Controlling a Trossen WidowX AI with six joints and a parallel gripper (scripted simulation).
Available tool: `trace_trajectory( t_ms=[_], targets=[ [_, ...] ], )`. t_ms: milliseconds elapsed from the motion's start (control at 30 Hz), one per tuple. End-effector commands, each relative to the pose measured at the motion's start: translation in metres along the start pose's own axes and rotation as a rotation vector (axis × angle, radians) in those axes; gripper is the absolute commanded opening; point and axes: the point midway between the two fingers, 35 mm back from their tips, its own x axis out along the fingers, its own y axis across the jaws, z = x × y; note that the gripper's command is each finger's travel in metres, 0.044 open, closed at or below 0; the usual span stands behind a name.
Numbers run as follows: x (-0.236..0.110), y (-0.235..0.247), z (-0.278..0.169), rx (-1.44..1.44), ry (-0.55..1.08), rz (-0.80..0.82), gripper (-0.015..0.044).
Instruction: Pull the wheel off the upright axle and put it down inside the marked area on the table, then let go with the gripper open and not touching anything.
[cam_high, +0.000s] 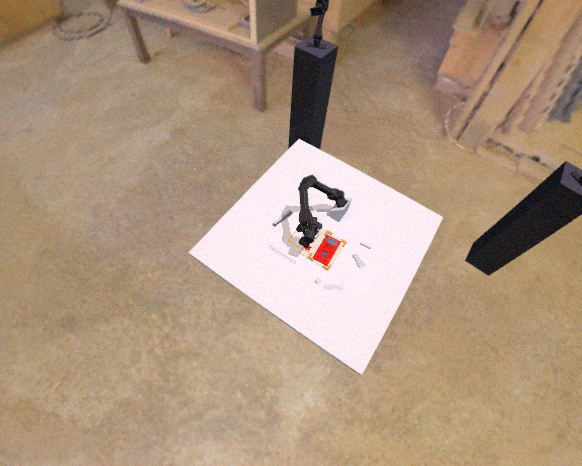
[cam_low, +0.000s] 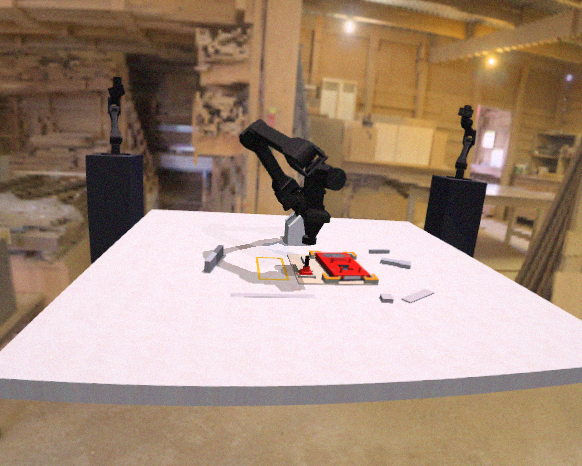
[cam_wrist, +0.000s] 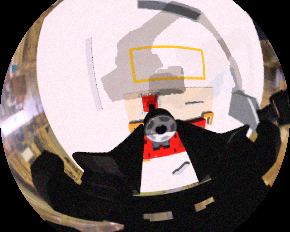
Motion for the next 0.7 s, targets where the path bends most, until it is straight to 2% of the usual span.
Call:
trace_trajectory(
  t_ms=[0,667],
  targets=[
    [0.002,-0.001,0.004,0.0,0.0,-0.005,0.0],
    [-0.004,-0.049,0.083,0.006,0.002,-0.003,0.0]
  ],
)
